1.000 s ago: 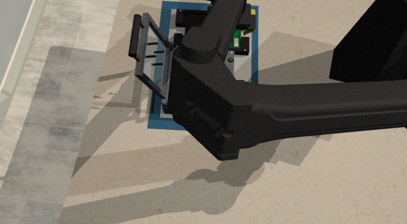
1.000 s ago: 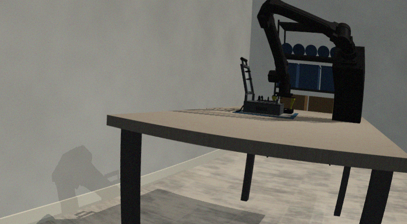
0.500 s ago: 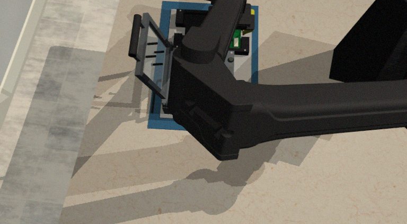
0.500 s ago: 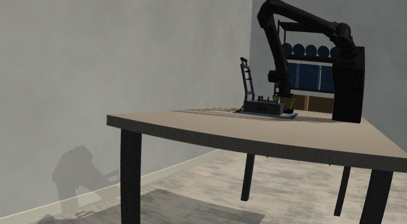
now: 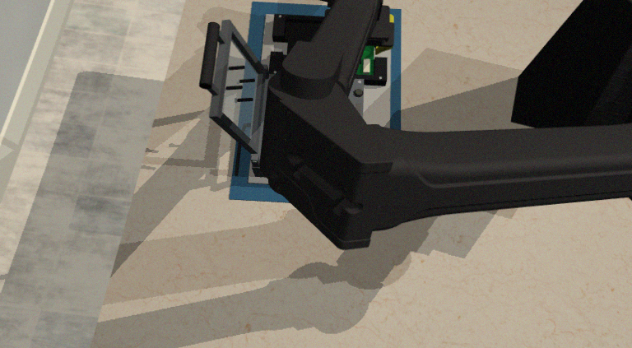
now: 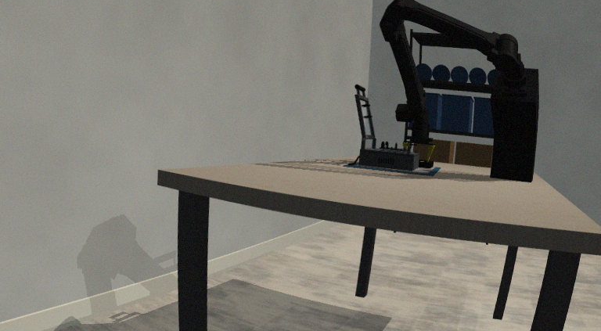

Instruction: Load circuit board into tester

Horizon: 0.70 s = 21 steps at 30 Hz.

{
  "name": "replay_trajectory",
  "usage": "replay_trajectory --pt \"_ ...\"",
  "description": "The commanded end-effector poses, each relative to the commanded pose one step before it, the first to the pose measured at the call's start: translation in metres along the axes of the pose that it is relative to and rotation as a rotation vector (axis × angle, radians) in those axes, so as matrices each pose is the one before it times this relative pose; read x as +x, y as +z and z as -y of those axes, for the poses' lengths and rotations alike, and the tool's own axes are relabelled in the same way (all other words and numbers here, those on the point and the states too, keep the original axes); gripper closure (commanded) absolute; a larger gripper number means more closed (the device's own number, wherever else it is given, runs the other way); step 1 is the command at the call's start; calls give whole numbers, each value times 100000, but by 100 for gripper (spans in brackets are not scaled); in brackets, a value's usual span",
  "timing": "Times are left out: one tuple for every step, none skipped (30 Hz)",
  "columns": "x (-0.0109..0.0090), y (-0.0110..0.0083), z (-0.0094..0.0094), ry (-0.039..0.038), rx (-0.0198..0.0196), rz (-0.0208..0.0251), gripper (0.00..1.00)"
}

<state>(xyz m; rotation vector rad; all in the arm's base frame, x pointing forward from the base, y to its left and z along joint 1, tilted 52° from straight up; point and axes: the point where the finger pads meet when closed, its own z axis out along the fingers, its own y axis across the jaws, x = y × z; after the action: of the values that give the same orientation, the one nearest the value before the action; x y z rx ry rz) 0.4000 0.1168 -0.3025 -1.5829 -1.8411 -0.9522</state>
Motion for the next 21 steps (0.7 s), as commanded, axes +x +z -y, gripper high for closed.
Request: replay_trajectory --pt "-1014 -927 195 1151 -2689 723 19" --pt "0 0 0 1 0 0 19" --pt "0 0 0 0 0 0 19" --pt "0 0 0 0 0 0 19" --pt "0 0 0 1 0 0 19" --pt "0 0 0 1 0 0 19" --pt "0 0 0 1 0 0 19" --pt "0 0 0 1 0 0 19" --pt "0 0 0 1 0 0 19" --pt "0 0 0 0 0 0 19" --pt "0 0 0 0 0 0 19" --pt "0 0 0 0 0 0 22" --pt "0 0 0 1 0 0 22" --pt "0 0 0 1 0 0 22" --pt "0 0 0 1 0 0 22" --pt "0 0 0 1 0 0 22" --pt "0 0 0 1 0 0 22" --pt "0 0 0 0 0 0 22" --pt "0 0 0 0 0 0 22" --pt "0 0 0 0 0 0 22" --pt "0 0 0 0 0 0 22"
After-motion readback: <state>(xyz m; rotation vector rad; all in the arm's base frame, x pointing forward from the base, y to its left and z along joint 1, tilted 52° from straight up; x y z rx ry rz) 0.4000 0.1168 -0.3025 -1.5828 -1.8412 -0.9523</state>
